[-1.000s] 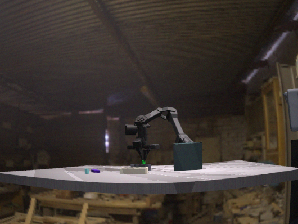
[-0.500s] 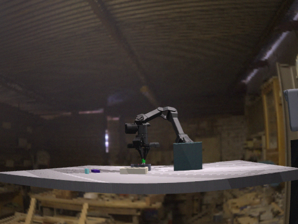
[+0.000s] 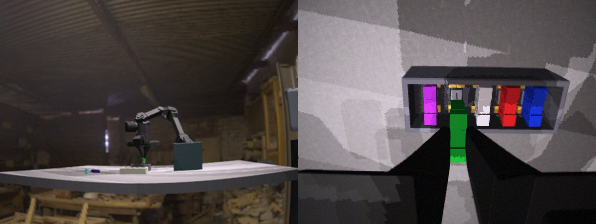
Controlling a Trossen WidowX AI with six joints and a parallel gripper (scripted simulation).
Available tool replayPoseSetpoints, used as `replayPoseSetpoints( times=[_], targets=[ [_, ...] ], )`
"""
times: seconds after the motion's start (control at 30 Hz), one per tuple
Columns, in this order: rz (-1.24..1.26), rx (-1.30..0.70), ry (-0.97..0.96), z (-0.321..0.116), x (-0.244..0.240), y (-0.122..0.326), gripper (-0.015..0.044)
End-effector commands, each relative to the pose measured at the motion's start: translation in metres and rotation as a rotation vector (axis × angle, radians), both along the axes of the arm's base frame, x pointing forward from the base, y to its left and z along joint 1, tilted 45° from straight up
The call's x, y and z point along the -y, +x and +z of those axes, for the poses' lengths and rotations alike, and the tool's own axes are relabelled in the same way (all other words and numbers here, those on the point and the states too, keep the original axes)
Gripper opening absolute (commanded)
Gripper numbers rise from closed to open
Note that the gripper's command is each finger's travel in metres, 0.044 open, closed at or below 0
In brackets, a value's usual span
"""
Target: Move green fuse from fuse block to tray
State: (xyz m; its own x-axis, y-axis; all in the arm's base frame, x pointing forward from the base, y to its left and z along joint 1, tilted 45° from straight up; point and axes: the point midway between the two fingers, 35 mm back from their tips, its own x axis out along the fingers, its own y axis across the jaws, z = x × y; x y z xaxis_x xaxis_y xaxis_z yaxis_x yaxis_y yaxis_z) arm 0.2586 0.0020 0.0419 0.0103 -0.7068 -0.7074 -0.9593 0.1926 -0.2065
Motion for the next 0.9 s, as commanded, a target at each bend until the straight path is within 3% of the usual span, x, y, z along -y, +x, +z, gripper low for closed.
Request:
replayPoseSetpoints(
  times=[0.0,0.37,0.87],
  targets=[
    [-0.004,0.008,0.007,0.004,-0.005,0.002,0.0000],
    [-0.003,0.008,0.008,0.012,-0.016,0.002,0.0000],
    [0.000,0.009,0.022,-0.031,-0.072,0.024,0.0000]
  ],
)
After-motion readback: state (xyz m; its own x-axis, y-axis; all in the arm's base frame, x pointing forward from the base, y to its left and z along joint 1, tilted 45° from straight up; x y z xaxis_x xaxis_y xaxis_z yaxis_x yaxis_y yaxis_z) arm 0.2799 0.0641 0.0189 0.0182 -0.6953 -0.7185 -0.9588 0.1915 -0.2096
